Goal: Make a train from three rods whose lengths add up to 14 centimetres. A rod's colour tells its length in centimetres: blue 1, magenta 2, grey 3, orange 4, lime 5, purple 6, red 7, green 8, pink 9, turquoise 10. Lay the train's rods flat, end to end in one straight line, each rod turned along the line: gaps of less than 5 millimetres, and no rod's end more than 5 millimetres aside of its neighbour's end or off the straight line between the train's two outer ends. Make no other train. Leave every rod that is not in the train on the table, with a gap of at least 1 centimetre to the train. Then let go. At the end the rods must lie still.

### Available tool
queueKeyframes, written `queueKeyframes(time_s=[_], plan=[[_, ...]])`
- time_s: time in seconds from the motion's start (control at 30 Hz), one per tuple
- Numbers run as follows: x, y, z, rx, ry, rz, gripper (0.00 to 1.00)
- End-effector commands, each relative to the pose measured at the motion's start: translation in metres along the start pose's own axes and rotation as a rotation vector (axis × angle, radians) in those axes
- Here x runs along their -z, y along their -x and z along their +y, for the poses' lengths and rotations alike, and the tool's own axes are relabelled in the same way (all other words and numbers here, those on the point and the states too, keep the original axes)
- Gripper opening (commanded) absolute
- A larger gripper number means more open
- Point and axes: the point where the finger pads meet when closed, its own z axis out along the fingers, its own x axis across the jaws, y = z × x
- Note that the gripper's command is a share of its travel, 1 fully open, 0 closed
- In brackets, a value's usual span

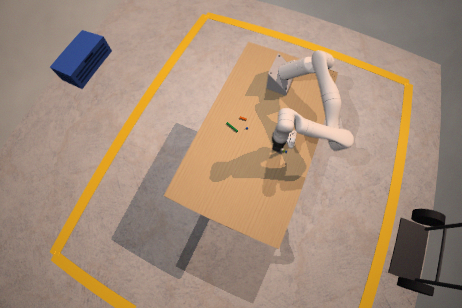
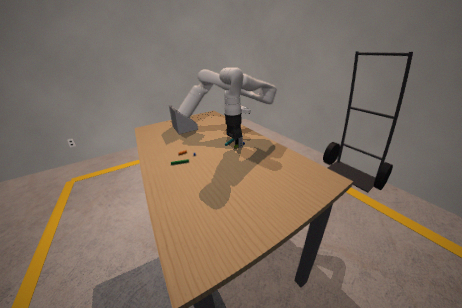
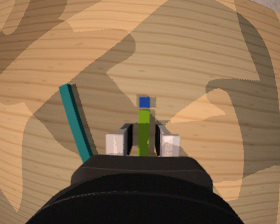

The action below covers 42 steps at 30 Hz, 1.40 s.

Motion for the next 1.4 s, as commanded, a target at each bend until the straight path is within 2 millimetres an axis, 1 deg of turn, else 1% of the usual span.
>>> queueKeyframes(time_s=[0.0,0.17,0.27,0.4,0.63,0.7,0.8,0.9,1.1,1.13,1.37], plan=[[0.001,0.000,0.000,0.000,0.000,0.002,0.54],[0.003,0.000,0.000,0.000,0.000,0.002,0.54],[0.009,0.000,0.000,0.000,0.000,0.002,0.54],[0.025,0.000,0.000,0.000,0.000,0.002,0.54],[0.063,0.000,0.000,0.000,0.000,0.002,0.54],[0.063,0.000,0.000,0.000,0.000,0.002,0.54],[0.077,0.000,0.000,0.000,0.000,0.002,0.54],[0.086,0.000,0.000,0.000,0.000,0.002,0.54],[0.091,0.000,0.000,0.000,0.000,0.002,0.54],[0.091,0.000,0.000,0.000,0.000,0.002,1.00],[0.091,0.000,0.000,0.000,0.000,0.002,1.00]])
